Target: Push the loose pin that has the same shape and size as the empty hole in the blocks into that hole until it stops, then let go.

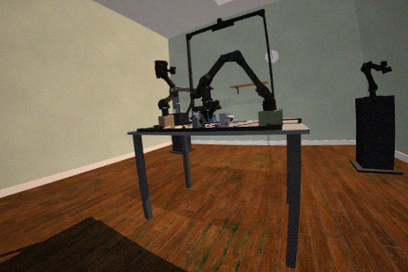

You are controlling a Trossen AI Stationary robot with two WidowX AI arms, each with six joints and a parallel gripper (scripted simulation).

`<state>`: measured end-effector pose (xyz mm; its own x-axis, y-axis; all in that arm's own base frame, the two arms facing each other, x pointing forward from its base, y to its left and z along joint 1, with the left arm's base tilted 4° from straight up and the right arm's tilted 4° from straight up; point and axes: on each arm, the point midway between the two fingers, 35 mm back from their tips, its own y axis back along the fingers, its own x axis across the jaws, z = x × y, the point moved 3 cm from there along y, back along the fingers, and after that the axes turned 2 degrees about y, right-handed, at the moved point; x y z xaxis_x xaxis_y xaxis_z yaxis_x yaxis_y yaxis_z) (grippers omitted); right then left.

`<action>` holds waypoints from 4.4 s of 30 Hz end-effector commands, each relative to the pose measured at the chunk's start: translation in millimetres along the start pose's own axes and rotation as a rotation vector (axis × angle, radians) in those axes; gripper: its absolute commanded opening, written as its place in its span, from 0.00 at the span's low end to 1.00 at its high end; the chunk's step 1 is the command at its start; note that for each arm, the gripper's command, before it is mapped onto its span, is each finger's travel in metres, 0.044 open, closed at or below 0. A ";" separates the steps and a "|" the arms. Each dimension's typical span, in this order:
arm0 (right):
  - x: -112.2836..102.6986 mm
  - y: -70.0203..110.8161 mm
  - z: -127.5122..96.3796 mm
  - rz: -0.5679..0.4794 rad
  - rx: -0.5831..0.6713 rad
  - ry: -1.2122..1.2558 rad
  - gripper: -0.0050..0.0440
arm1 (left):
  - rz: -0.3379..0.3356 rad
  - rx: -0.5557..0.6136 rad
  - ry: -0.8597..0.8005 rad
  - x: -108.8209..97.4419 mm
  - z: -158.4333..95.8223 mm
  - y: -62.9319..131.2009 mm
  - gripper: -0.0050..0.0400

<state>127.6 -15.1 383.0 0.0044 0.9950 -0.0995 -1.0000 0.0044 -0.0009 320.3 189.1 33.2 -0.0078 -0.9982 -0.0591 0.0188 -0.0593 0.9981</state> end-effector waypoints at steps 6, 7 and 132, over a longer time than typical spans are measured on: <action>0.5 0.1 -0.2 0.004 0.000 0.002 0.92 | -0.002 0.003 0.001 -1.0 -12.1 -0.7 0.11; 0.5 0.1 -0.2 0.004 0.000 0.002 0.92 | -0.002 0.003 0.001 -0.9 -13.2 -0.9 0.11; 0.5 0.1 -0.2 0.004 0.000 0.002 0.92 | 0.002 0.029 -0.001 -0.9 -41.8 -0.7 0.11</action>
<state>127.6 -15.1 383.0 0.0043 0.9950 -0.0997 -1.0000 0.0043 -0.0009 360.7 190.0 31.2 -0.0072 -0.9983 -0.0586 -0.0045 -0.0586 0.9983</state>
